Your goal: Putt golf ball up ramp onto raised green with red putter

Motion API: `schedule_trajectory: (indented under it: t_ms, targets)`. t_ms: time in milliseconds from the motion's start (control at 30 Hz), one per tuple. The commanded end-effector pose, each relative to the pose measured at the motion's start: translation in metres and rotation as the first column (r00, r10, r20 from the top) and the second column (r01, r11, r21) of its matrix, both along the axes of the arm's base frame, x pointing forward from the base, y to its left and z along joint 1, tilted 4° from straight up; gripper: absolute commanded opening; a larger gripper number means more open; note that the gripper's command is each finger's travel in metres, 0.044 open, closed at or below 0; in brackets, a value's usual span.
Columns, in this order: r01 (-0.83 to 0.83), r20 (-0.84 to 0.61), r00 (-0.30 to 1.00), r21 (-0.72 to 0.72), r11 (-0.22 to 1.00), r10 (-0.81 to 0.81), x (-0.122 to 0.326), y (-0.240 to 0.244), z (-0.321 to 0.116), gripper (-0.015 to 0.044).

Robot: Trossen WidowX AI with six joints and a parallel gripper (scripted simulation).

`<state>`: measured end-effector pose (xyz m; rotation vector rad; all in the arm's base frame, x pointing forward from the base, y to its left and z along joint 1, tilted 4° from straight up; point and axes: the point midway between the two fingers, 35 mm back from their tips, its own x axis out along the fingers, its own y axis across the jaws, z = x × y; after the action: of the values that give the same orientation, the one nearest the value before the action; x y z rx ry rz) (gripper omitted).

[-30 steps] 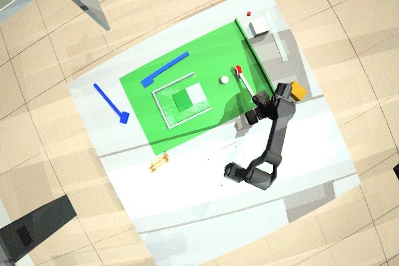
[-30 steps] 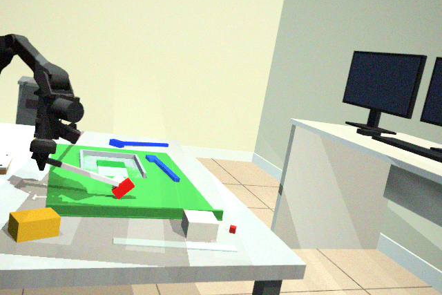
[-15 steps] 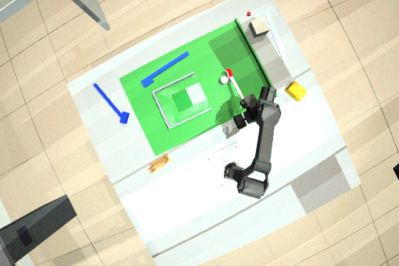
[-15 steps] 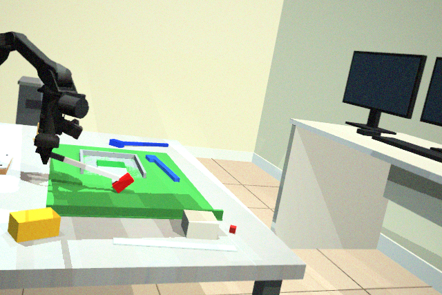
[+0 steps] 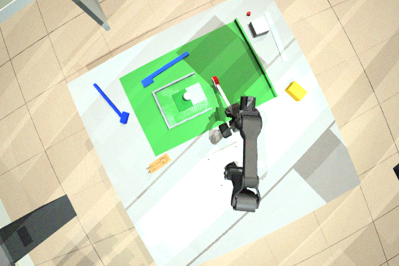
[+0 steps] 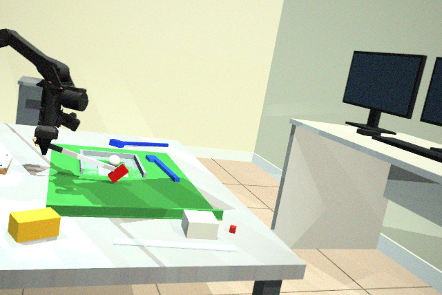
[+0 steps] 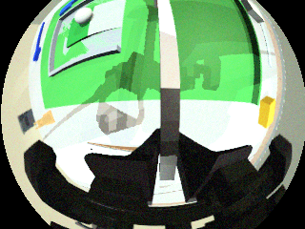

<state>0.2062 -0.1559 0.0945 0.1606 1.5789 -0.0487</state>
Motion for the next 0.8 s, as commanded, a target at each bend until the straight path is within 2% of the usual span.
schedule_trajectory:
  t_ms: [0,233,767]
  targets:
    - [0.006,0.018,1.000,-0.012,1.000,-0.006,0.003,-0.002,0.022,0.0000]
    - [0.006,0.018,1.000,-0.012,1.000,-0.006,0.001,-0.003,0.052,0.0000]
    - [0.005,0.012,1.000,-0.010,1.000,-0.004,0.001,-0.003,0.045,0.0000]
